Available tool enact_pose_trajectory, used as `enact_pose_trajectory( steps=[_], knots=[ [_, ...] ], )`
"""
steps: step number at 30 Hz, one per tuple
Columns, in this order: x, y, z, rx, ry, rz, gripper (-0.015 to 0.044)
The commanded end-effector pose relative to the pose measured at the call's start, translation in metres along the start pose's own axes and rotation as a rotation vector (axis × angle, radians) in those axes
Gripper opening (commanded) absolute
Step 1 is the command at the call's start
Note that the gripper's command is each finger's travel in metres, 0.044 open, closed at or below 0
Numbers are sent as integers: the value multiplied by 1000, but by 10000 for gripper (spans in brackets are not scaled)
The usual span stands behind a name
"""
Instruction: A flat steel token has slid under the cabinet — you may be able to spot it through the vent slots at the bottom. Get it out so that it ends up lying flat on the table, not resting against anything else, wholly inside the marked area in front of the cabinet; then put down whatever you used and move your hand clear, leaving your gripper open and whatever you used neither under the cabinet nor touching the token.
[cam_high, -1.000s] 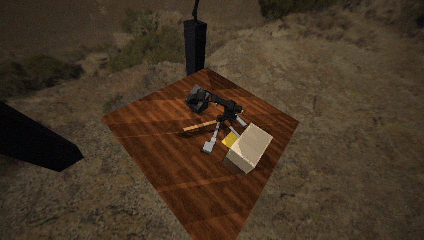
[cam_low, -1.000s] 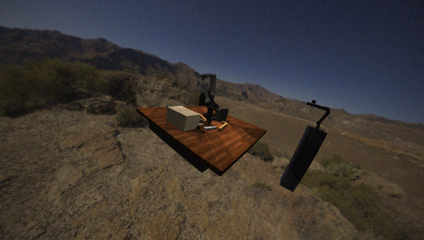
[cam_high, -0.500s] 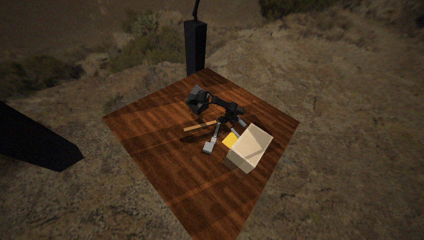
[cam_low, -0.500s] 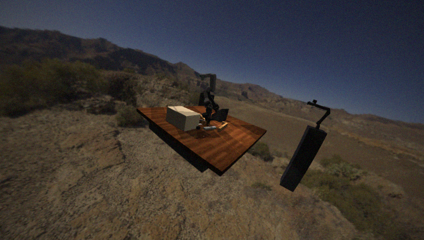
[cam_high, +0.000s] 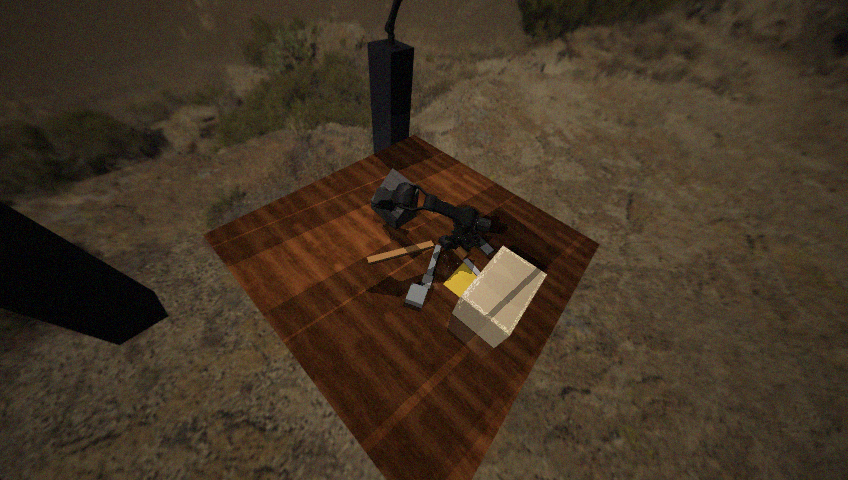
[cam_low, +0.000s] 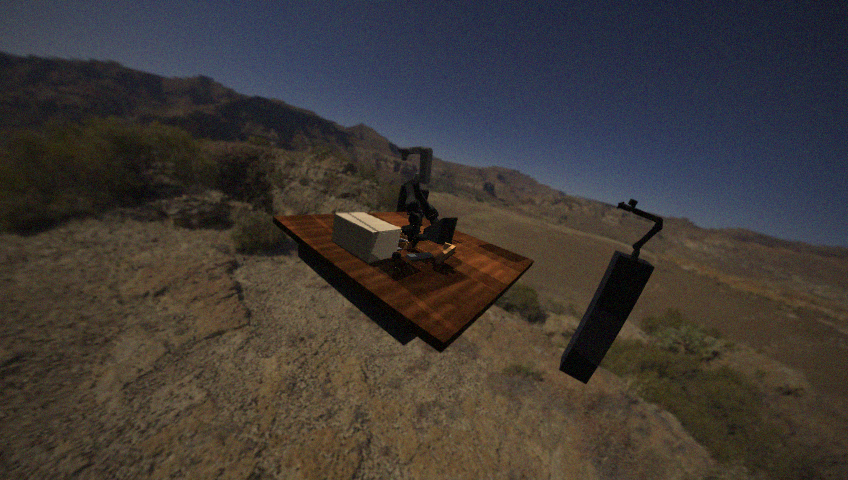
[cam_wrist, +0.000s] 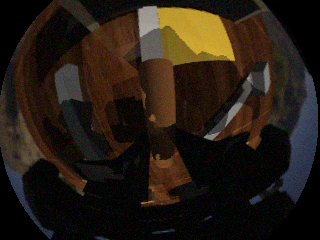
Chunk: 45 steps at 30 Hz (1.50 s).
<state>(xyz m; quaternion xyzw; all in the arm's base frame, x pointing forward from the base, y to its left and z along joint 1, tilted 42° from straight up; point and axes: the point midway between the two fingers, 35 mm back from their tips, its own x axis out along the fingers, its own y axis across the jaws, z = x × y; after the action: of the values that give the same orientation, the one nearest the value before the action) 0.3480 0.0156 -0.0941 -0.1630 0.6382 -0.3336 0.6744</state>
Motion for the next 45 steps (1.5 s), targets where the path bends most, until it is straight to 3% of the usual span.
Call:
enact_pose_trajectory(
  steps=[1,45],
  knots=[
    [0,0,8,2,-1,3,0],
    [-1,-1,52,4,-3,2,0]
  ],
)
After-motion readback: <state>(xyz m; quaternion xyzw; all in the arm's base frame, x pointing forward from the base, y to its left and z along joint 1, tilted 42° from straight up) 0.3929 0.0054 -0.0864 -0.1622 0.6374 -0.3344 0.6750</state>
